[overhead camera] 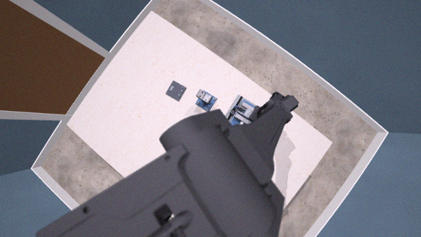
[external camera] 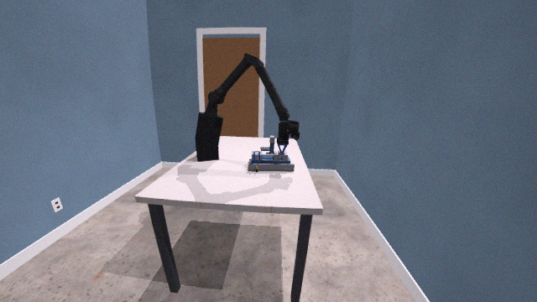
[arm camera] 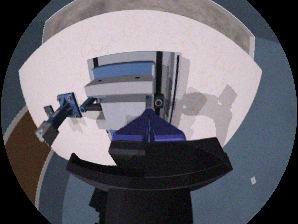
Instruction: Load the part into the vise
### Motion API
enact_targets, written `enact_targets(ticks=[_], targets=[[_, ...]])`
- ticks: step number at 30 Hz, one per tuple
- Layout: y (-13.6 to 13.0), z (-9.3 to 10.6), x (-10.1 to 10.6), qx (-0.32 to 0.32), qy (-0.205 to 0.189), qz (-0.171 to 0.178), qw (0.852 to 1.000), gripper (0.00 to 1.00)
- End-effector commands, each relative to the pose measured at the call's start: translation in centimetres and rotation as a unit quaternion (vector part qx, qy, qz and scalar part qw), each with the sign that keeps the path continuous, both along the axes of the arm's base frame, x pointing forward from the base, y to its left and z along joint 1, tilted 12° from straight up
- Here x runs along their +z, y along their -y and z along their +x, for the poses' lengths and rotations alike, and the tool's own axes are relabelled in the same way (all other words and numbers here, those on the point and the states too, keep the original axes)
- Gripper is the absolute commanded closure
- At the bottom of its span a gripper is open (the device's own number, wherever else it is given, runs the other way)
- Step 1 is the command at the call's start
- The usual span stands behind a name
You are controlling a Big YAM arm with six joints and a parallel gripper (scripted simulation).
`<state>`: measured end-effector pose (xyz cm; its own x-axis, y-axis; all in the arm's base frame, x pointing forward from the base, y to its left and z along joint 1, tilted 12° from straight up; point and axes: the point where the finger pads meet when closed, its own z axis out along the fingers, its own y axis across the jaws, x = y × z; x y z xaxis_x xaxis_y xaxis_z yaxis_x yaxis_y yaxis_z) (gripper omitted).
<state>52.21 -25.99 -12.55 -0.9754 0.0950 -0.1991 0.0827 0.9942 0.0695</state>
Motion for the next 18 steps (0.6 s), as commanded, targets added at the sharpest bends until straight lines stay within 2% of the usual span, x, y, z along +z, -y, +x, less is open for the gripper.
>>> enact_targets(ticks=[1,18], targets=[[-0.86,0.56,0.38,0.000,0.005,-0.002,1.000,1.00],[-1.29,0.58,0.40,0.000,0.005,-0.001,1.000,1.00]])
